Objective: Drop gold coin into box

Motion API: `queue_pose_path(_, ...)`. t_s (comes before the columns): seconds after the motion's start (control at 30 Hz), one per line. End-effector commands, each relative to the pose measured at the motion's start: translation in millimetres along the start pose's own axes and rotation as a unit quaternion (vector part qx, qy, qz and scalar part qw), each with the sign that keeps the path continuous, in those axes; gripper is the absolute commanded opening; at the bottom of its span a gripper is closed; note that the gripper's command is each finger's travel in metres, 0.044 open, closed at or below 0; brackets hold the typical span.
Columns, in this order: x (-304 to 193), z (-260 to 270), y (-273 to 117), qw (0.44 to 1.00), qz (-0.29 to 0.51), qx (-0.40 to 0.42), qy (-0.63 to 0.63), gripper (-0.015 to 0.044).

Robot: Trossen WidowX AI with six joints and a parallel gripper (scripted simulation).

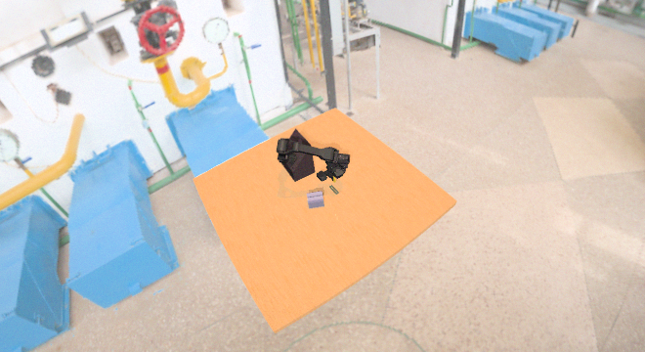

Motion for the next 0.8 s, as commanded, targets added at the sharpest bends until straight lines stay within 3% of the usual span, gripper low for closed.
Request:
queue_pose_path(0.0,0.9,-0.6,-12.8,1.0,-0.002,0.004,0.005,0.0)
queue_pose_path(0.17,0.6,-0.8,-16.8,1.0,-0.002,0.004,-0.007,0.0)
queue_pose_path(0.77,4.4,2.7,-17.3,0.951,-0.003,0.003,-0.309,0.0)
Point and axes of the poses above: the point midway between the two fingers, 35 mm back from their tips, its own y axis out along the fingers, its own z axis across the jaws, x = y × z, the point moved 1 cm from there along -y, back along the fingers, and after that the axes turned 5 degrees about y, right-handed, at the moved point
